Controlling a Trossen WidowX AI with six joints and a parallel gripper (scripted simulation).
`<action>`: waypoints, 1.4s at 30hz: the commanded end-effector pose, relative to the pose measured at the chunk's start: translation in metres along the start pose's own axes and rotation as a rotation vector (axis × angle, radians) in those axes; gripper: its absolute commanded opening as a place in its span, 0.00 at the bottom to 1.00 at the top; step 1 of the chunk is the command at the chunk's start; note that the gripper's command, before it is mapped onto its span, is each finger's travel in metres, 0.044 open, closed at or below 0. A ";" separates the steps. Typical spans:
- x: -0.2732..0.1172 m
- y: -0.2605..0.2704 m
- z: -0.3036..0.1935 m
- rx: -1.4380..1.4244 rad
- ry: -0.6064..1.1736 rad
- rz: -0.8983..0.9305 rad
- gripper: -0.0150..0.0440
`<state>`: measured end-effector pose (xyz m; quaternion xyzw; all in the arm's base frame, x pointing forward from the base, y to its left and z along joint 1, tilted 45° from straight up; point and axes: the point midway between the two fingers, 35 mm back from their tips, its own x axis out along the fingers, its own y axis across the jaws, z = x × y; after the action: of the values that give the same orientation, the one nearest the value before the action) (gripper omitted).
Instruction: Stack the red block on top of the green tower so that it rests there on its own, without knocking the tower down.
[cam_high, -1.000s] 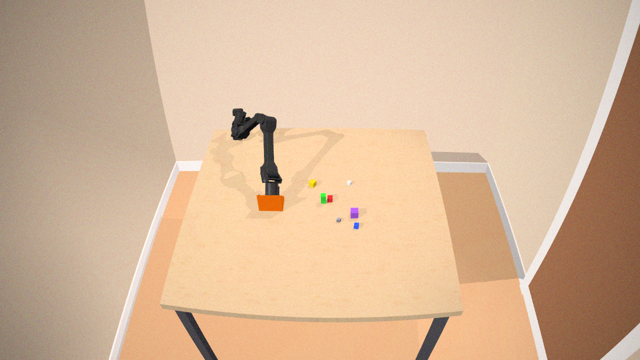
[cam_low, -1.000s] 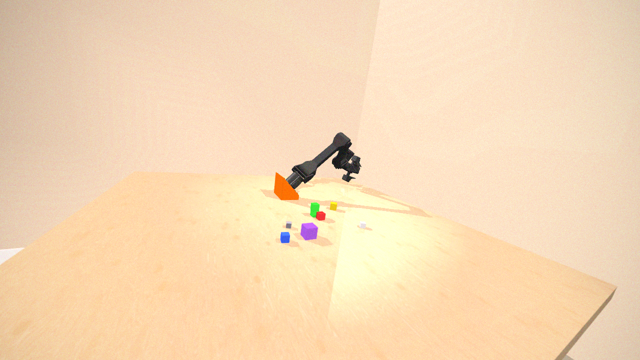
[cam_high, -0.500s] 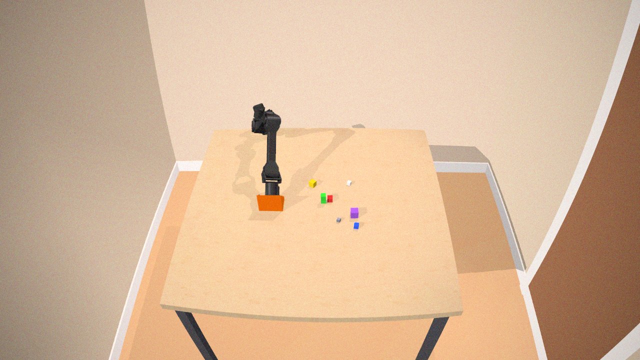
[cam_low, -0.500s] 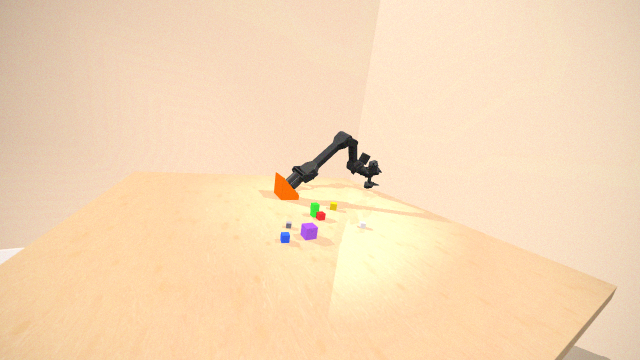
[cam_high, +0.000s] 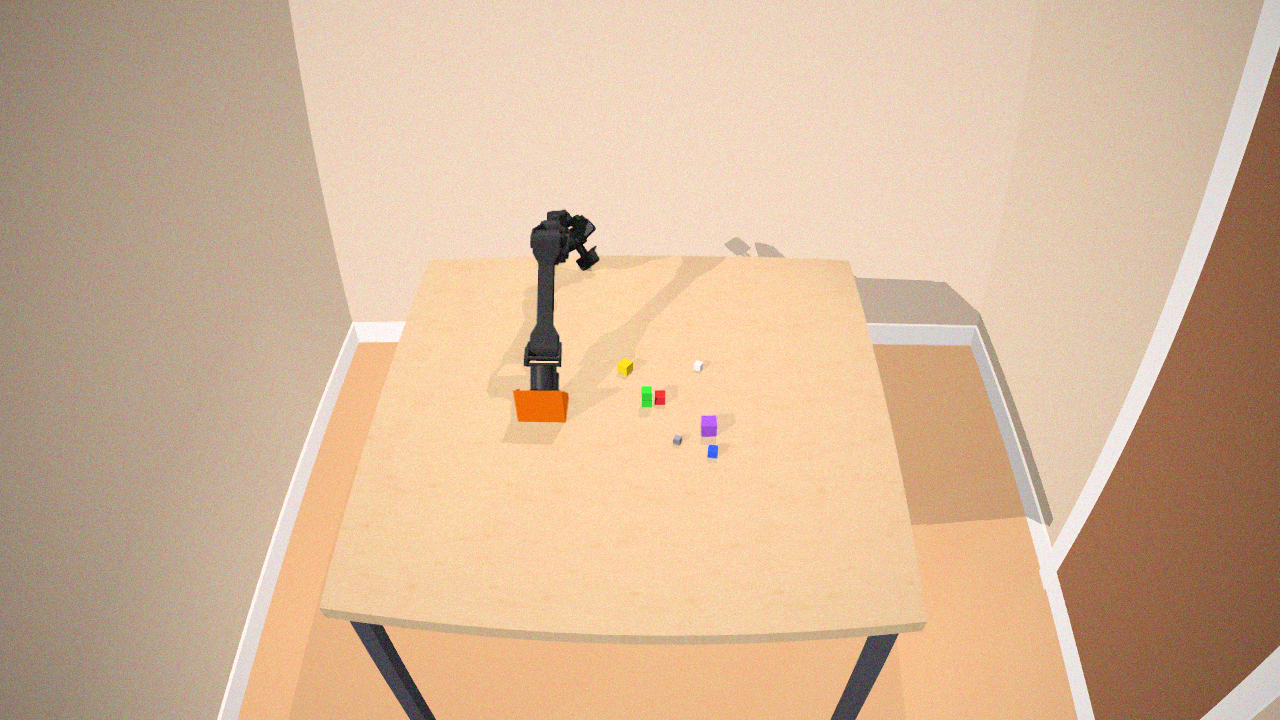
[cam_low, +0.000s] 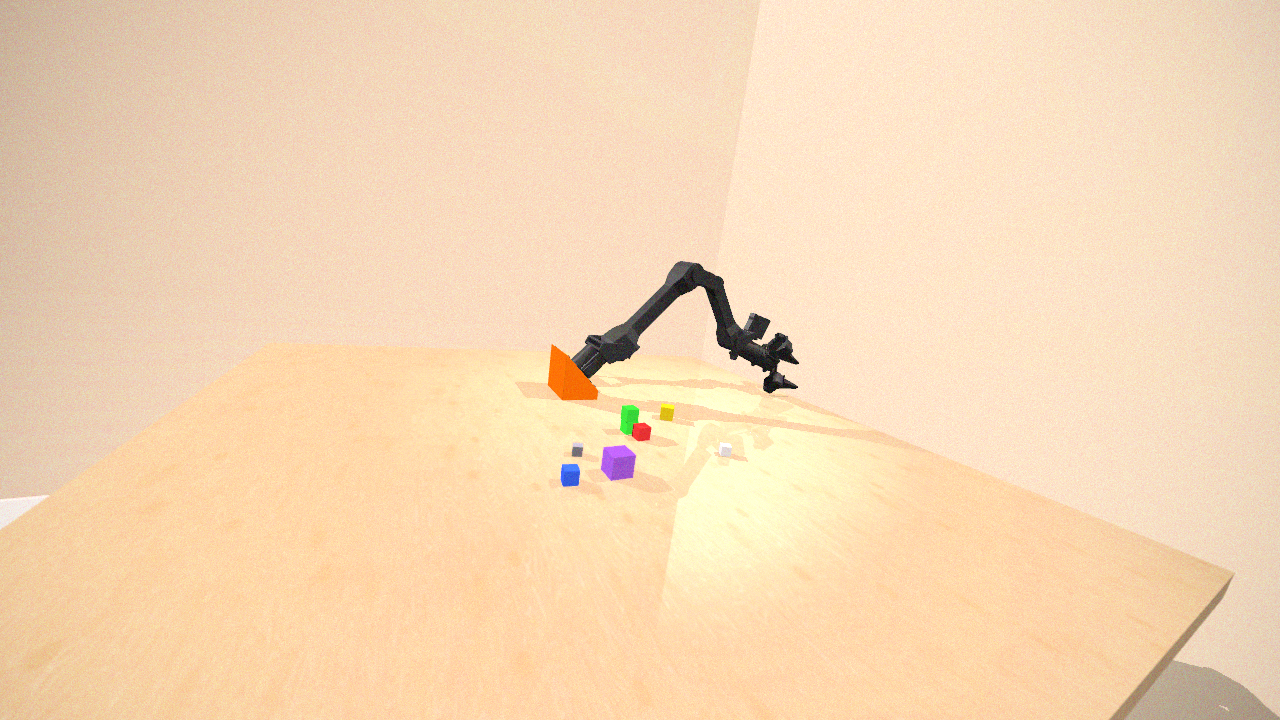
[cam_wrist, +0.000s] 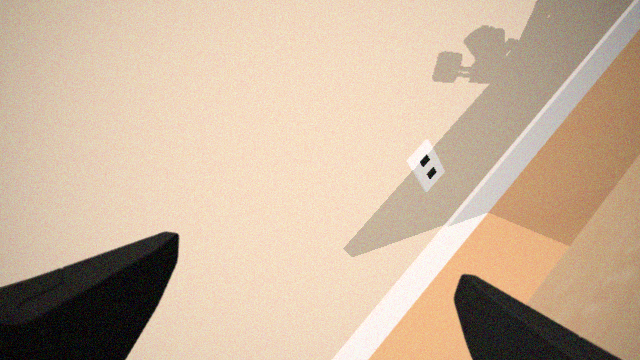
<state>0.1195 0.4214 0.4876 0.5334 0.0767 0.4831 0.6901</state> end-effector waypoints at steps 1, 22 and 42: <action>0.009 -0.035 0.026 -0.110 -0.018 -0.074 1.00; -0.008 -0.216 0.154 -0.534 0.041 -0.557 1.00; -0.134 -0.372 0.268 -0.697 0.293 -1.077 1.00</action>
<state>0.4244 0.1883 0.2738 0.1274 0.2232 0.1546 0.9540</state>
